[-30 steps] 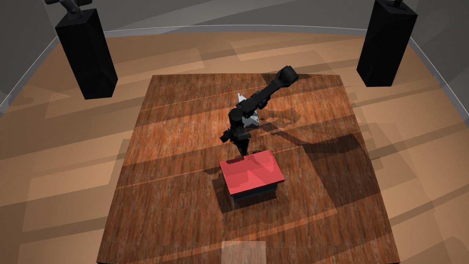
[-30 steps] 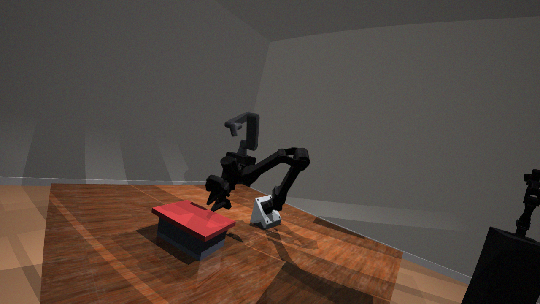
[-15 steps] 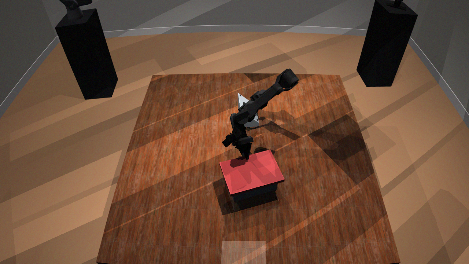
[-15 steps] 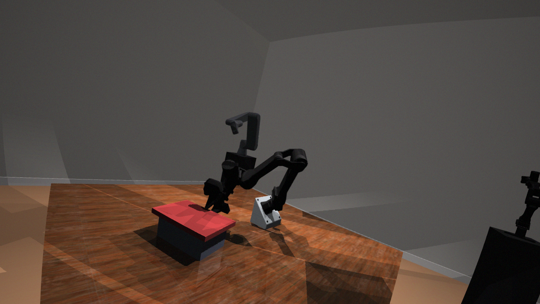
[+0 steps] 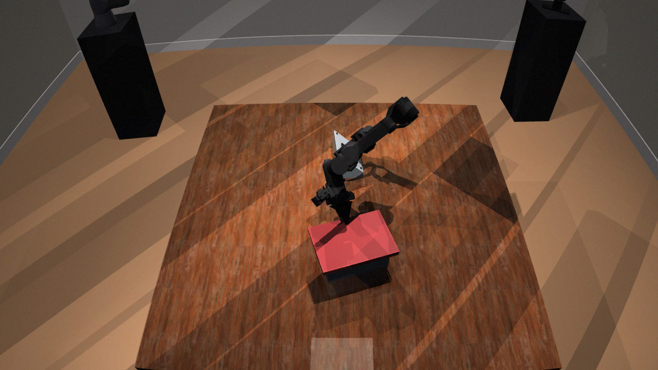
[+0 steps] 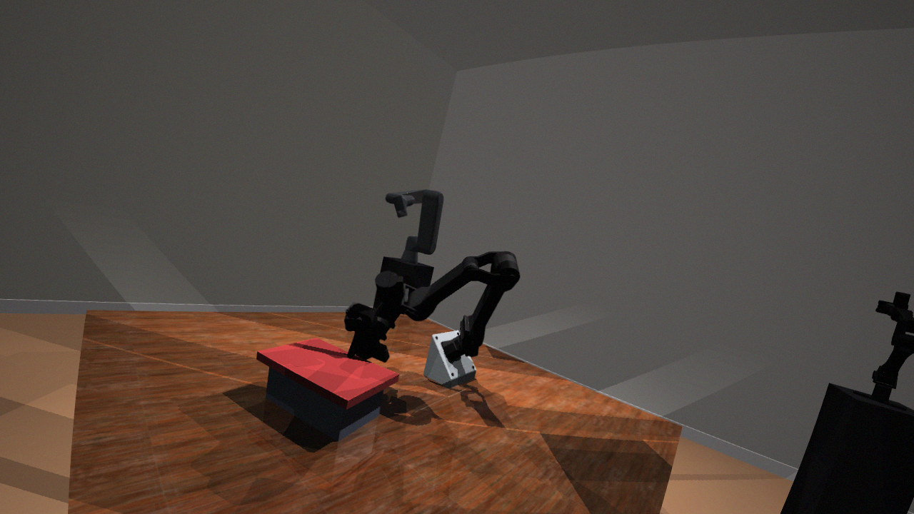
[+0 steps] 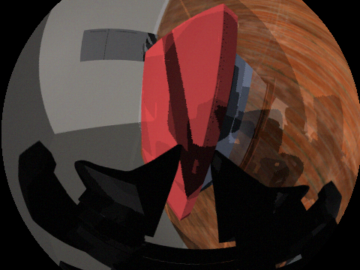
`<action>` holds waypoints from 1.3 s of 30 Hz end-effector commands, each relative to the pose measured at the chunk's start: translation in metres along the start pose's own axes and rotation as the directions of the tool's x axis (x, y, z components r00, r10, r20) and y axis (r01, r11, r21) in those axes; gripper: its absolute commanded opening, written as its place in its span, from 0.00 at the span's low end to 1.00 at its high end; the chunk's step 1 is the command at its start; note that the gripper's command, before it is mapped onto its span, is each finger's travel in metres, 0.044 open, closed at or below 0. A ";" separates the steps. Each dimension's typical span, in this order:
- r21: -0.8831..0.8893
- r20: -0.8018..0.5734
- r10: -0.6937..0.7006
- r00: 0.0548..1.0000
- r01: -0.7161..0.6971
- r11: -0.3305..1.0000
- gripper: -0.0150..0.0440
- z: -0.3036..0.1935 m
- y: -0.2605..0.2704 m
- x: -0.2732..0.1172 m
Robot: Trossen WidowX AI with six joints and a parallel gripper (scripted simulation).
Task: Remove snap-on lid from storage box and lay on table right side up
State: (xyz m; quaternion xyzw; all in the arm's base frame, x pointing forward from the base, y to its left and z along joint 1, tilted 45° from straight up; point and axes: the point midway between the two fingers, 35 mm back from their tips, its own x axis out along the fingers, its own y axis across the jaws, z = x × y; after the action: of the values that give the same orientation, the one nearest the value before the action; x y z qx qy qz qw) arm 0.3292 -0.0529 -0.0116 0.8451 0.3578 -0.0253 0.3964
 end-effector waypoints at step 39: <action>0.000 0.000 0.000 1.000 0.000 1.000 0.25 0.000 0.004 -0.005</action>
State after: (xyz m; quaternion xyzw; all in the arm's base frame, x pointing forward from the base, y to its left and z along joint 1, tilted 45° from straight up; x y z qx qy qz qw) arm 0.3286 -0.0544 -0.0098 0.8446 0.3611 -0.0278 0.3943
